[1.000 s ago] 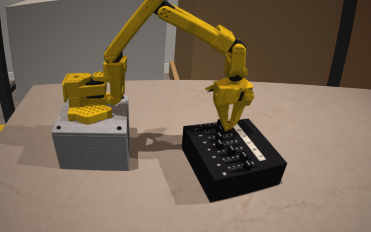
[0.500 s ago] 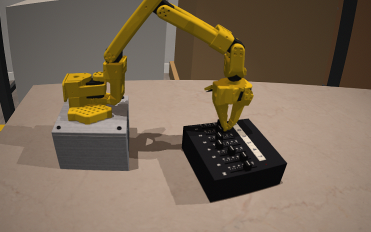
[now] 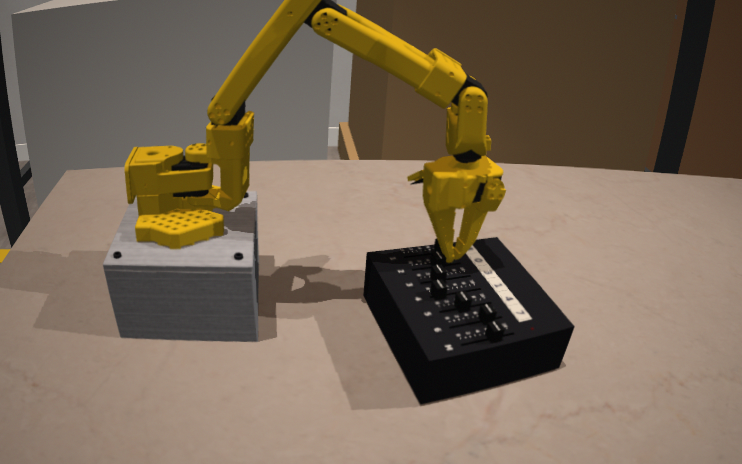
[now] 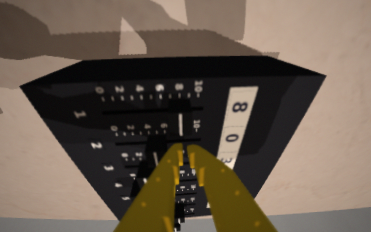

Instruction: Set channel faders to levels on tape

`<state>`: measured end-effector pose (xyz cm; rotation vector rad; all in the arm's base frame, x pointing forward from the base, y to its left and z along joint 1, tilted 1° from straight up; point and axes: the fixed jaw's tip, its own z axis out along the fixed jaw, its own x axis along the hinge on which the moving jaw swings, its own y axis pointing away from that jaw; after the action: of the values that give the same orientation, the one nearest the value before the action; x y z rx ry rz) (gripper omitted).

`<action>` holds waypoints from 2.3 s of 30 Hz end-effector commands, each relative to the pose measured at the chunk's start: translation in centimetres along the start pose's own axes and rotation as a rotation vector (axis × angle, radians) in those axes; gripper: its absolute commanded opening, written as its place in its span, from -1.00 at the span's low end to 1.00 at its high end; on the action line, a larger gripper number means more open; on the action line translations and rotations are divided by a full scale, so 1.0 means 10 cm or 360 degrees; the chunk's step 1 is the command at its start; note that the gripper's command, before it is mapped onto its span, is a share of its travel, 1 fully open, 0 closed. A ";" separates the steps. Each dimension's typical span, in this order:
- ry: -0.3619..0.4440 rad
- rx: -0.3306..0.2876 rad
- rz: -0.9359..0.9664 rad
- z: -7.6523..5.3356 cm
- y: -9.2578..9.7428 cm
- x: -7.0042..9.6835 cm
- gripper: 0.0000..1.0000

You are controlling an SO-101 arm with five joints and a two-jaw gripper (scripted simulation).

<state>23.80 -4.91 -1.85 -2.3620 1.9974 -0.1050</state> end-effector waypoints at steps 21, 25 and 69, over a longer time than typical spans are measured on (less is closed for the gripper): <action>-0.0023 -0.0104 0.0054 0.14 0.22 0.07 -1.00; -0.0023 -0.0104 0.0054 0.14 0.22 0.07 -1.00; -0.0023 -0.0104 0.0054 0.09 0.29 -0.03 -1.00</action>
<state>22.17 -5.43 -2.20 -2.3477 2.0362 -0.0994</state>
